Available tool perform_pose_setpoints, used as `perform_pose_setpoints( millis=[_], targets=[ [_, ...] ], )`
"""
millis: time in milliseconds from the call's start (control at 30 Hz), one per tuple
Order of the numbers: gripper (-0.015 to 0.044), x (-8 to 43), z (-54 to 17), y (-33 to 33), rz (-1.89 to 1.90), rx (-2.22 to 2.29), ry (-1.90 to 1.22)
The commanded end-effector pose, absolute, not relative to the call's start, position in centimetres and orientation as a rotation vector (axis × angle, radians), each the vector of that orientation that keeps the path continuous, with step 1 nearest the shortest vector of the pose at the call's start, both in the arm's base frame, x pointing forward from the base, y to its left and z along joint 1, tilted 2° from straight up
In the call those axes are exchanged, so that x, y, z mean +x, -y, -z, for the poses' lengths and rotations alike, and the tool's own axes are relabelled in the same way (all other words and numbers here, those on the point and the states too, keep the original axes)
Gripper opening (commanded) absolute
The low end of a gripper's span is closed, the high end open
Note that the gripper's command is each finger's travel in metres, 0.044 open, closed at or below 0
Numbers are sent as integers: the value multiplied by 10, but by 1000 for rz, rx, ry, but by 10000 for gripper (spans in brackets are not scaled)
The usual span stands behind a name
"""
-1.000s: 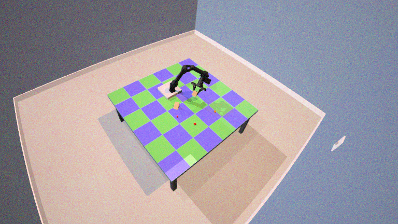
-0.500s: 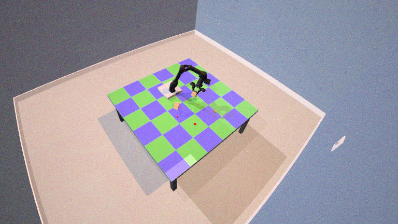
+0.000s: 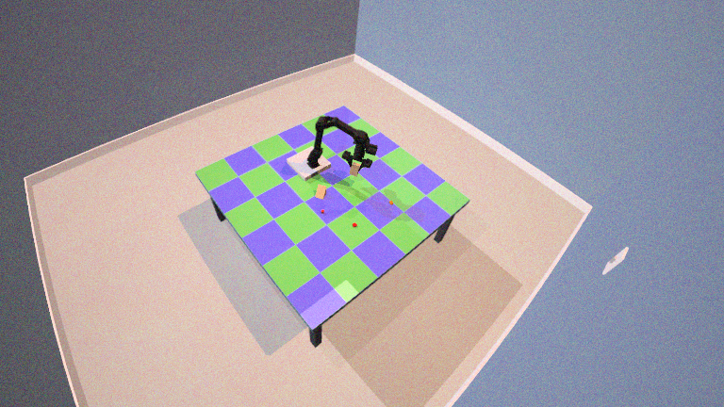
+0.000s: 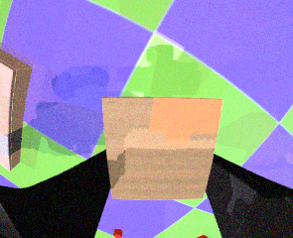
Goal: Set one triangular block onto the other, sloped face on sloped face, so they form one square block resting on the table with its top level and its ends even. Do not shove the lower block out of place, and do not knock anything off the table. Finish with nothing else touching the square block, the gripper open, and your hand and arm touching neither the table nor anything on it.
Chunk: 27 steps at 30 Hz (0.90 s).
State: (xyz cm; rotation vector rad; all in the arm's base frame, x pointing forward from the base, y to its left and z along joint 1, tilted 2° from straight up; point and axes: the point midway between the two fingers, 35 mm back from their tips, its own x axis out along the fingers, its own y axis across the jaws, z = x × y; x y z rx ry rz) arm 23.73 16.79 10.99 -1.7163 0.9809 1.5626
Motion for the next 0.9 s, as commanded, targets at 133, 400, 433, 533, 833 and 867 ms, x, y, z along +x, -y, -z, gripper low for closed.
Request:
perform_pose_setpoints(
  millis=[133,400,433,533,833,867],
  targets=[
    [0,239,-115,-167,-1625,-1683,-834],
    [0,250,-117,-151,-1567,-1667,-869],
    [0,252,-118,-148,-1564,-1666,-871],
    [0,257,-120,-139,-1559,-1665,-875],
    [0,277,-128,-101,-1569,-1671,-874],
    [0,279,-129,-96,-1567,-1671,-875]
  ],
)
